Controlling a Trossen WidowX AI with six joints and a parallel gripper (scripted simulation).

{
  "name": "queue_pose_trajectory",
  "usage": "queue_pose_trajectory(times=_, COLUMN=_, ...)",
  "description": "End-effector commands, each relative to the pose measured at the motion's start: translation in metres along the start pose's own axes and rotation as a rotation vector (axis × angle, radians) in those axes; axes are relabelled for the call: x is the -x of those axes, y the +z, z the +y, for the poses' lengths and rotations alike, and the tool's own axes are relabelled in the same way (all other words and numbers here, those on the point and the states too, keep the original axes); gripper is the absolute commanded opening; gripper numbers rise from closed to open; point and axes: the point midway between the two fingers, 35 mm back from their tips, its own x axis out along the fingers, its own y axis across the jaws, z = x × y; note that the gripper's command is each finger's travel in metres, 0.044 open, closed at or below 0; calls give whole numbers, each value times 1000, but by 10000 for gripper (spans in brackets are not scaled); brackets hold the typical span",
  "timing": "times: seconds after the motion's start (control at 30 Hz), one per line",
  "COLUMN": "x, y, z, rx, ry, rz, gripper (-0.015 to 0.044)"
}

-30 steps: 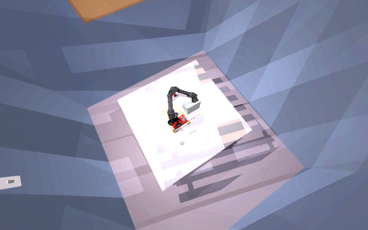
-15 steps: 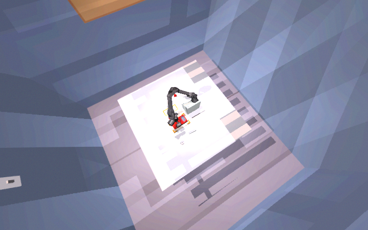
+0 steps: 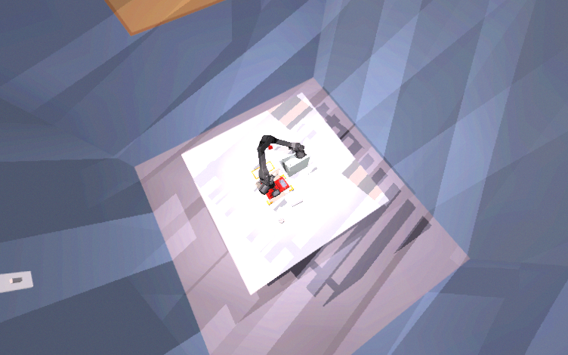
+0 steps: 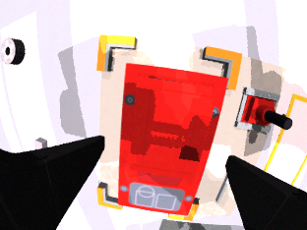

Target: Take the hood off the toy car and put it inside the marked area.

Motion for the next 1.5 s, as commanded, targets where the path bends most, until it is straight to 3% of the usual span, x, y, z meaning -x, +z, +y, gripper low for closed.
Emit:
queue_pose_trajectory(times=0.0, x=-4, y=-1, z=0, rx=7, ry=-5, rz=0, gripper=440)
queue_pose_trajectory(times=1.47, x=-37, y=-1, z=-3, rx=7, ry=-7, rz=1, gripper=440)
